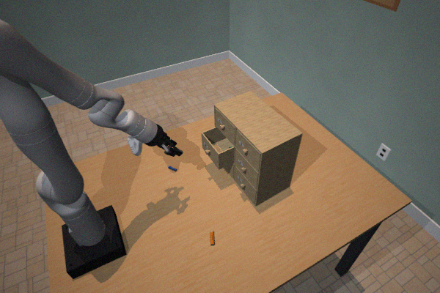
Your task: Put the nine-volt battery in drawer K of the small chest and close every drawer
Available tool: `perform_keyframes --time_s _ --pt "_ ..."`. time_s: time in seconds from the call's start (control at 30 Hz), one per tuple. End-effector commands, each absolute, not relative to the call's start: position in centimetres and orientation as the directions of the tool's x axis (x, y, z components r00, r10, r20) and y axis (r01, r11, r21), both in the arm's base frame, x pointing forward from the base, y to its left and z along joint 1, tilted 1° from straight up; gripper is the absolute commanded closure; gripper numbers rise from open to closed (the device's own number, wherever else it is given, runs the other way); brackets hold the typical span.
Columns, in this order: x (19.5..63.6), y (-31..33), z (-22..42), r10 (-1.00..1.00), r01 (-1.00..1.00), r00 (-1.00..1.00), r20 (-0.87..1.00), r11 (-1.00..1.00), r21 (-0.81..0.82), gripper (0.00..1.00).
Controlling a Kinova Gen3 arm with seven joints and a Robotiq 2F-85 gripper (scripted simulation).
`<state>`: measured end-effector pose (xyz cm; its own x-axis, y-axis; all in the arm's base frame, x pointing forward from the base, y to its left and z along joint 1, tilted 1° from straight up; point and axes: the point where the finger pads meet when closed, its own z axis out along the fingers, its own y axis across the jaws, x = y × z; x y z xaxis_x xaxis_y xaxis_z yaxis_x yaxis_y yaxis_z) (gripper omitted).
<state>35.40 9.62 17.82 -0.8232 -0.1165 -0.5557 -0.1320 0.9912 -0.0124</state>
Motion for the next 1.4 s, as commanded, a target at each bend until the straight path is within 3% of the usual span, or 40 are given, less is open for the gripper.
perform_keyframes --time_s 0.0,1.37 --pt "35.42 9.63 17.85 -0.116 -0.132 -0.823 -0.556 0.991 -0.012 1.0" --pt "35.66 9.65 17.54 -0.116 -0.132 -0.823 -0.556 0.991 -0.012 1.0"
